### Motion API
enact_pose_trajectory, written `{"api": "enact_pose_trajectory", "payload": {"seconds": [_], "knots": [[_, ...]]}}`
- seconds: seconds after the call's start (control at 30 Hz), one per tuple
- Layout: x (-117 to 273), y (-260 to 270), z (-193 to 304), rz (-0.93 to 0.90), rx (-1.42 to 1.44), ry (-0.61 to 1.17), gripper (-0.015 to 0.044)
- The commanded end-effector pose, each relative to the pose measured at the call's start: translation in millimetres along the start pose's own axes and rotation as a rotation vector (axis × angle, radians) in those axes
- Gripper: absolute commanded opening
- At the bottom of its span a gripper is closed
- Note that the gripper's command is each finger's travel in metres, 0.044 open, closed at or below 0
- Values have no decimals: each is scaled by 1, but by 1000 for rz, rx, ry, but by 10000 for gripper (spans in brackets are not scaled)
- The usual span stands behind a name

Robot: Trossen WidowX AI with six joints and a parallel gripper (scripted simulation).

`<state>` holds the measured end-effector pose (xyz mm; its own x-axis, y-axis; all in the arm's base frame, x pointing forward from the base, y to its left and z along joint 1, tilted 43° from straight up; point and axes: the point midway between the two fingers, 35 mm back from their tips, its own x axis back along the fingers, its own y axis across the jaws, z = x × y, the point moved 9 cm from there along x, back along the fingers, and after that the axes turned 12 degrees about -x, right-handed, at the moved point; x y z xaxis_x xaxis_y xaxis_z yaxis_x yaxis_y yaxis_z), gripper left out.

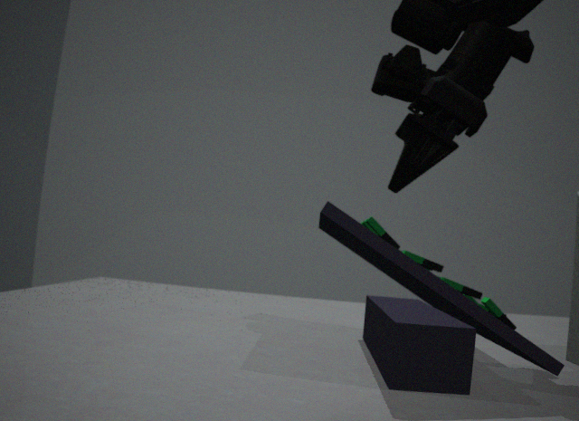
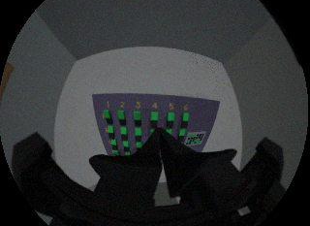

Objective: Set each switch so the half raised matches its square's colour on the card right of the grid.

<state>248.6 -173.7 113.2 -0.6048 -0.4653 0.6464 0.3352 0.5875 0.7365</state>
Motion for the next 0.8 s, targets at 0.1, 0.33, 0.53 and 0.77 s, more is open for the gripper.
{"api": "enact_pose_trajectory", "payload": {"seconds": [0.1, 0.33, 0.53, 0.77], "knots": [[14, 1, 6, -7, 10, -6, 0], [14, -6, 39, -7, 9, -5, 0], [-19, -5, 36, -3, 10, 19, 0], [-21, -5, 36, -3, 10, 20, 0]]}}
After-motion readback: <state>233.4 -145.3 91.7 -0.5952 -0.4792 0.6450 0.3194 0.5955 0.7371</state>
